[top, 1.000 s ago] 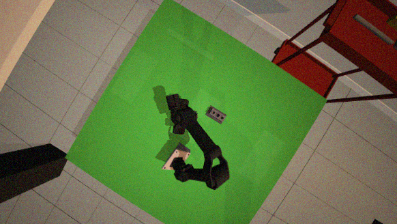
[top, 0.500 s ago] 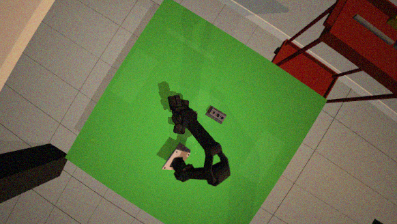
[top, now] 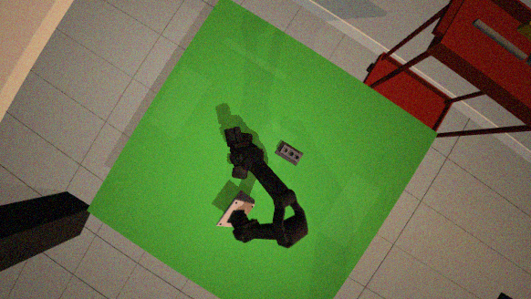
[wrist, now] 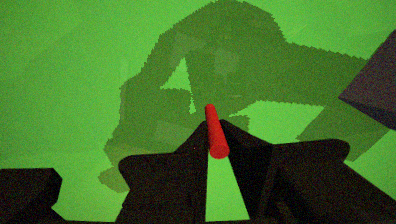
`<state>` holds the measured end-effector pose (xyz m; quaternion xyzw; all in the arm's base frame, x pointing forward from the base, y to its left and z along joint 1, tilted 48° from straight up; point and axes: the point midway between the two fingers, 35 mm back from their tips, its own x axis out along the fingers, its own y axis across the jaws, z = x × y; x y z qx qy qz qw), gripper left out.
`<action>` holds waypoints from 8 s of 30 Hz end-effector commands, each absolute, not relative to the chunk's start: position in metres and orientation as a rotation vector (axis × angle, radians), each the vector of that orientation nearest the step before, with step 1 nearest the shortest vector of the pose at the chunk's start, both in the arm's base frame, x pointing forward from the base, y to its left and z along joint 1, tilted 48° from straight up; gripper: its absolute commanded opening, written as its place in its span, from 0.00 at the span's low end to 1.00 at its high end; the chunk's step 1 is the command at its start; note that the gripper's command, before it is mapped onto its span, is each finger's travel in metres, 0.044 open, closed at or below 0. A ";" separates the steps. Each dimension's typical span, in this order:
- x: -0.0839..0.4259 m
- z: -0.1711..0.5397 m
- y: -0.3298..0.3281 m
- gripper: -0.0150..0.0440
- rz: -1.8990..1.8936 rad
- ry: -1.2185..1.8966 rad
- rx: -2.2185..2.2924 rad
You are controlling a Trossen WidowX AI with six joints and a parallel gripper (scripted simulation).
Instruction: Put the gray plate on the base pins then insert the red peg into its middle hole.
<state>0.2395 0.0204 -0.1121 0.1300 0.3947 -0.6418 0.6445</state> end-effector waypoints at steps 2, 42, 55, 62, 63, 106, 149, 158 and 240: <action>0.240 -0.112 0.020 0.25 -1.457 0.899 0.290; 0.259 -0.064 0.072 0.25 -1.457 0.913 0.281; 0.282 -0.047 0.057 0.25 -1.451 0.923 0.296; 0.295 -0.036 0.047 0.25 -1.447 0.925 0.300; 0.297 -0.035 0.045 0.25 -1.446 0.925 0.301; 0.351 0.045 -0.041 0.25 -1.451 0.902 0.296; 0.355 0.063 -0.062 0.25 -1.460 0.893 0.287; 0.355 0.063 -0.062 0.25 -1.460 0.894 0.287; 0.353 0.056 -0.070 0.51 -1.460 0.892 0.287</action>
